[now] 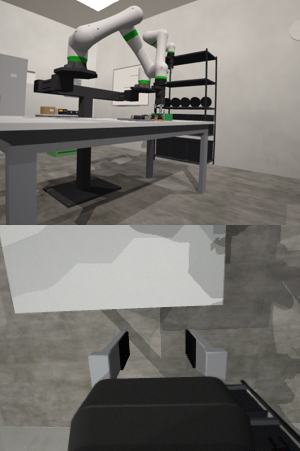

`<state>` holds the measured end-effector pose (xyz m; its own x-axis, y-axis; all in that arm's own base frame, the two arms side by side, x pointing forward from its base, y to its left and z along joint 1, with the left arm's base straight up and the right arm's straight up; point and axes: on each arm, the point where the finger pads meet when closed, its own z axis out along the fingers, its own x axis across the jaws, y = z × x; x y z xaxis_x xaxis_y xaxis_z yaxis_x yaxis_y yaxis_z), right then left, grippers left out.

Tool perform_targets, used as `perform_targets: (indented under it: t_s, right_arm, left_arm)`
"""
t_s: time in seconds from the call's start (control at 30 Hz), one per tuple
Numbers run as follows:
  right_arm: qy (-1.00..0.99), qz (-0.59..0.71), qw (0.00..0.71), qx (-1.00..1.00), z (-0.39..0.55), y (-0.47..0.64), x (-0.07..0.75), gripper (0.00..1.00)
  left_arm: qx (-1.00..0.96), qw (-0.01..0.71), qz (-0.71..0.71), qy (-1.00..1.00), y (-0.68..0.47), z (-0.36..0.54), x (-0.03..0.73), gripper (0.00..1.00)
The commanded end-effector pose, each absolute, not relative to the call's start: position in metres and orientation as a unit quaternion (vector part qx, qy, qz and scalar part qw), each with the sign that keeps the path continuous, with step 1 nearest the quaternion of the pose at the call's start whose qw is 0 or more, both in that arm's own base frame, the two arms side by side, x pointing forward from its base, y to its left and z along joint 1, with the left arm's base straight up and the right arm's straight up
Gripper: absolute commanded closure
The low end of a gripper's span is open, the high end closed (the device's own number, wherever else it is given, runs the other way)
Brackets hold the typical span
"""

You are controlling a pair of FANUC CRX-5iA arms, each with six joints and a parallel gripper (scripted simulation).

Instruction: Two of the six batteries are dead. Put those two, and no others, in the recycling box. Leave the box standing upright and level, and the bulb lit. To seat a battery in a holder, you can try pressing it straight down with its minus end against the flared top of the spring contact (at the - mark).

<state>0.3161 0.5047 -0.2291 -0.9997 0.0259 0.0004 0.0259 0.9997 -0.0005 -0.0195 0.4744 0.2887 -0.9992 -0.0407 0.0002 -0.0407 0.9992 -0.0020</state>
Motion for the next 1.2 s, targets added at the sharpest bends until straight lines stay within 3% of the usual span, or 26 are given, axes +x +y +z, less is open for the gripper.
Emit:
perform_targets:
  t_s: [0.0,0.93,0.97,1.17]
  right_arm:
    - [-1.000,-0.001,0.000,-0.013,-0.241,0.506,0.317,0.10]
    - [-1.000,-0.001,0.000,-0.013,-0.264,0.506,0.317,0.10]
    - [-1.000,-0.001,0.000,-0.013,-0.264,0.506,0.317,0.43]
    - [-1.000,-0.001,0.000,-0.013,-0.264,0.506,0.317,0.43]
  left_arm:
    - [0.020,0.000,0.000,-1.000,0.475,0.290,-0.019,0.00]
    - [0.020,0.000,0.000,-1.000,0.475,0.290,-0.019,0.00]
    - [0.020,0.000,0.000,-1.000,0.475,0.290,-0.019,0.00]
    - [0.020,0.000,0.000,-1.000,0.475,0.290,-0.019,0.00]
